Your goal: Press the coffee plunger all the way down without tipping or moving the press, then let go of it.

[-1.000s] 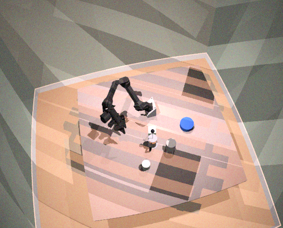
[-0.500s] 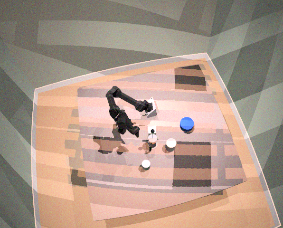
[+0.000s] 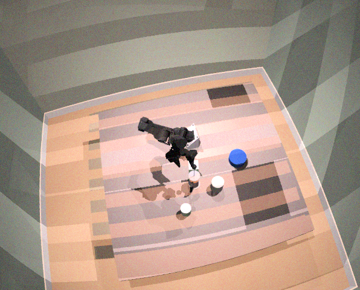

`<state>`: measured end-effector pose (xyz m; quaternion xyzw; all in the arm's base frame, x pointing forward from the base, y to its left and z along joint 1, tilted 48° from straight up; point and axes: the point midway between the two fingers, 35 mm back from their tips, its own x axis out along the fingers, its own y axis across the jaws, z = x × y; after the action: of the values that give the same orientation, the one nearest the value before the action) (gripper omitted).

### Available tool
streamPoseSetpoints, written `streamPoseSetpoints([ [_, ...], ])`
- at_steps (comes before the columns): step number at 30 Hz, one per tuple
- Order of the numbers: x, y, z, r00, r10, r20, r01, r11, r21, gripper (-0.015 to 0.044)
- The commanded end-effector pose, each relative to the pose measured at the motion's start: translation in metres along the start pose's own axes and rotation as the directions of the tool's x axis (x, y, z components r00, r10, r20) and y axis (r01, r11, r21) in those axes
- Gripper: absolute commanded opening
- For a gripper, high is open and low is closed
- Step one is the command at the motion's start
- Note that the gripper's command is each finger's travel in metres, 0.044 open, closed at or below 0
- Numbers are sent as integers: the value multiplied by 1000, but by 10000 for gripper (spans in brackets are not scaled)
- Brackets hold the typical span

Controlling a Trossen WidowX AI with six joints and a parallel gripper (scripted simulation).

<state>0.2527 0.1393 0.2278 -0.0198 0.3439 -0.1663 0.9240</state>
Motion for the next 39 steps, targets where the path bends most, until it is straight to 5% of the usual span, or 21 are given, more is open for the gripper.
streamPoseSetpoints([
  [1,-3,8,-4,1000,1,17,0,999,-50,440],
  [6,-20,28,-21,980,-55,189,113,944,-309,440],
  [12,-59,61,-40,887,33,460,262,785,-561,440],
  [39,1,33,-58,890,34,455,260,781,-568,440],
])
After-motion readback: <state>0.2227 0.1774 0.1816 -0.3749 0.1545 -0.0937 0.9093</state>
